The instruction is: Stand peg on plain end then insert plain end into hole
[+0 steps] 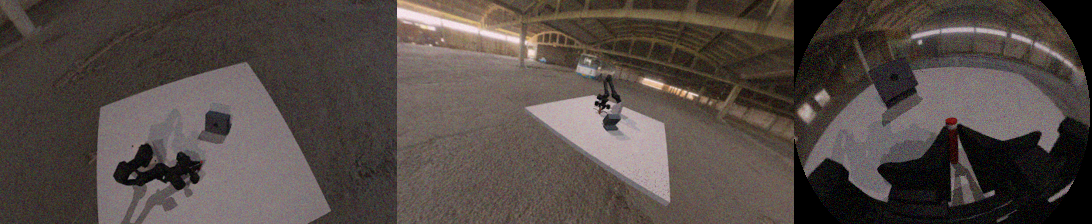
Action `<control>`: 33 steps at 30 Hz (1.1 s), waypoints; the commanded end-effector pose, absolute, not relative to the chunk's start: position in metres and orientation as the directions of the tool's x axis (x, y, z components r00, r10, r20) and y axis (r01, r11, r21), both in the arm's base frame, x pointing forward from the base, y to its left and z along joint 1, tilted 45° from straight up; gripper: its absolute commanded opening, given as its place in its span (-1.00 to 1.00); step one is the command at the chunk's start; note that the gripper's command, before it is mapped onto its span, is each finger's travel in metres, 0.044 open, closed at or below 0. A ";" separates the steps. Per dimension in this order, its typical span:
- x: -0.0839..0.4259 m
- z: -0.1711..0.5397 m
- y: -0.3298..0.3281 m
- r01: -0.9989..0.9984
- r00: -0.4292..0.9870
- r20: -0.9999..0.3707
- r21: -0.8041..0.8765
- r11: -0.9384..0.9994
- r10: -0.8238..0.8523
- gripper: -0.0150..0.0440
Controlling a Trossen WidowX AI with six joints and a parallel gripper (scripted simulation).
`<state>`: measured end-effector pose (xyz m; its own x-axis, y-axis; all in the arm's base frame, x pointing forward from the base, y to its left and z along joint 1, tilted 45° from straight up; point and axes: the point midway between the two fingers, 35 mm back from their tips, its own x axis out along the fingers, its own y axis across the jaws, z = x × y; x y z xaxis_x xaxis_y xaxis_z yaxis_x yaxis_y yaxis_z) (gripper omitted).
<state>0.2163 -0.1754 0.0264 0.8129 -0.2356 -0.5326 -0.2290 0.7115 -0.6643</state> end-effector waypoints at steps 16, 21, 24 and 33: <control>0.204 0.028 -0.177 -0.231 0.888 -0.443 -0.665 0.710 -0.125 -0.32; 0.201 0.028 -0.177 -0.232 0.904 -0.416 -0.665 0.710 -0.095 -0.32; 0.199 0.029 -0.178 -0.232 0.913 -0.400 -0.665 0.710 -0.077 -0.32; 0.194 0.029 -0.179 -0.232 0.928 -0.370 -0.665 0.710 -0.043 -0.32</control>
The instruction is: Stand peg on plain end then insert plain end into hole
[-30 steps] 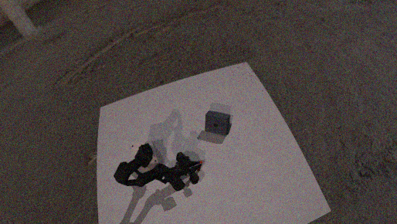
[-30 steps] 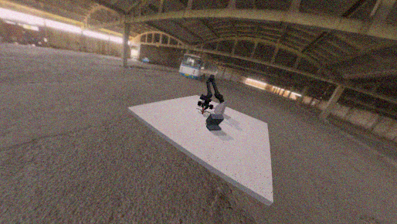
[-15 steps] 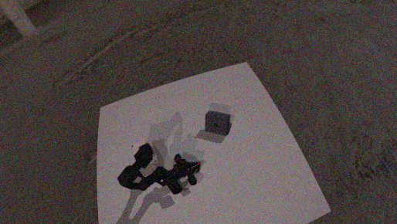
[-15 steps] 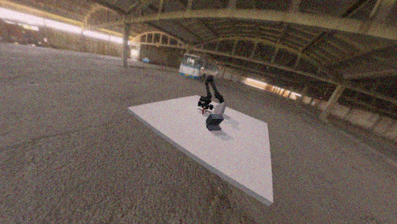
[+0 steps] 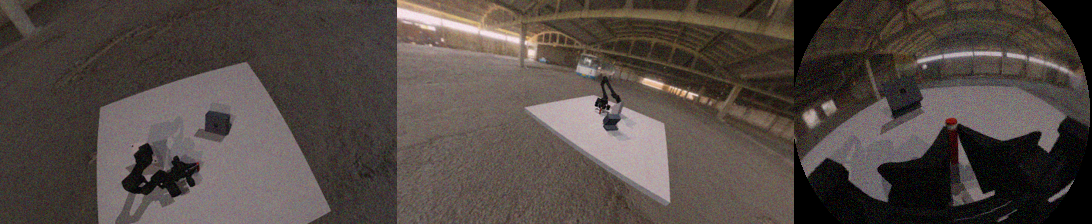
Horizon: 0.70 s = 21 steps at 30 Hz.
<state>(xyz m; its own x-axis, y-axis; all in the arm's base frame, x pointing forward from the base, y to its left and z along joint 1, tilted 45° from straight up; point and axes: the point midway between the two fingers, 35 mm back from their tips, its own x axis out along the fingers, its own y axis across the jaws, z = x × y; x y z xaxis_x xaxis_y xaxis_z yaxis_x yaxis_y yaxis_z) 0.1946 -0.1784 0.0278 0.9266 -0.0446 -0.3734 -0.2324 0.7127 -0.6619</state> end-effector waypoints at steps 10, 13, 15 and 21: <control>0.194 0.027 -0.180 -0.231 0.926 -0.374 -0.661 0.714 -0.046 -0.32; 0.193 0.025 -0.181 -0.231 0.926 -0.375 -0.658 0.716 -0.047 -0.32; 0.193 0.025 -0.181 -0.231 0.925 -0.376 -0.658 0.717 -0.047 -0.32; 0.192 0.025 -0.181 -0.232 0.926 -0.375 -0.656 0.718 -0.044 -0.32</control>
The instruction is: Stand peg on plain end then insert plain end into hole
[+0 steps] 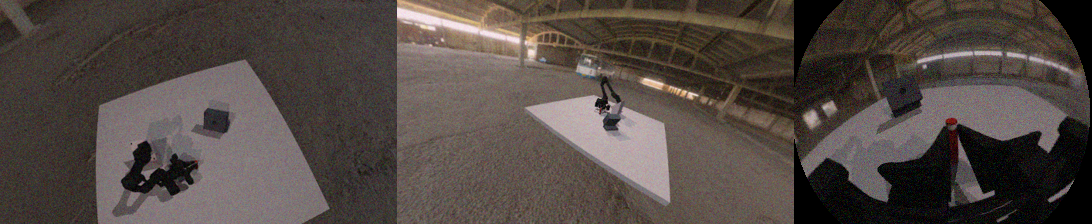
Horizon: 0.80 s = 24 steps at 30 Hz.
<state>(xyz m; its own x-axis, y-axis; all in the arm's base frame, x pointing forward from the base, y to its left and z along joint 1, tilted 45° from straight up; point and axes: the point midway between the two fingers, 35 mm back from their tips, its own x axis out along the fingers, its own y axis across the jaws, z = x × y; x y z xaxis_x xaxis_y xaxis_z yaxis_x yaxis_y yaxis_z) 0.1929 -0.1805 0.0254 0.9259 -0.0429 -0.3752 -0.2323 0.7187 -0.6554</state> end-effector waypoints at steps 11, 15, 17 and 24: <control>0.190 0.024 -0.182 -0.237 0.928 -0.371 -0.656 0.717 -0.033 -0.32; 0.189 0.024 -0.182 -0.239 0.930 -0.367 -0.657 0.715 -0.027 -0.32; 0.189 0.023 -0.182 -0.240 0.931 -0.365 -0.658 0.714 -0.023 -0.32; 0.188 0.023 -0.182 -0.244 0.934 -0.358 -0.660 0.711 -0.012 -0.32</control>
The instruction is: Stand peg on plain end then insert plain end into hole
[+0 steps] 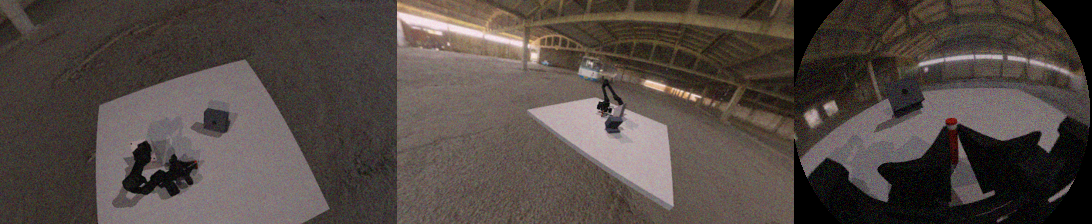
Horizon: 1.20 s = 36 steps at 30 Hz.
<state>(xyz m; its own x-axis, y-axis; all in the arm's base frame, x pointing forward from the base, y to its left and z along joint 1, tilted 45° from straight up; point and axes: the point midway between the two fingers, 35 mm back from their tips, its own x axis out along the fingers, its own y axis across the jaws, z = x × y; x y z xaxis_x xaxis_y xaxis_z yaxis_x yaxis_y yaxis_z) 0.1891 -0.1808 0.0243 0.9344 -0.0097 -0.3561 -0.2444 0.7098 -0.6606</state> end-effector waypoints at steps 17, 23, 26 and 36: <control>0.185 0.023 -0.183 -0.251 0.940 -0.340 -0.665 0.703 0.015 -0.32; 0.184 0.022 -0.183 -0.254 0.942 -0.333 -0.667 0.701 0.024 -0.32; 0.184 0.022 -0.183 -0.255 0.943 -0.330 -0.668 0.700 0.028 -0.32; 0.183 0.022 -0.184 -0.258 0.947 -0.320 -0.669 0.697 0.043 -0.32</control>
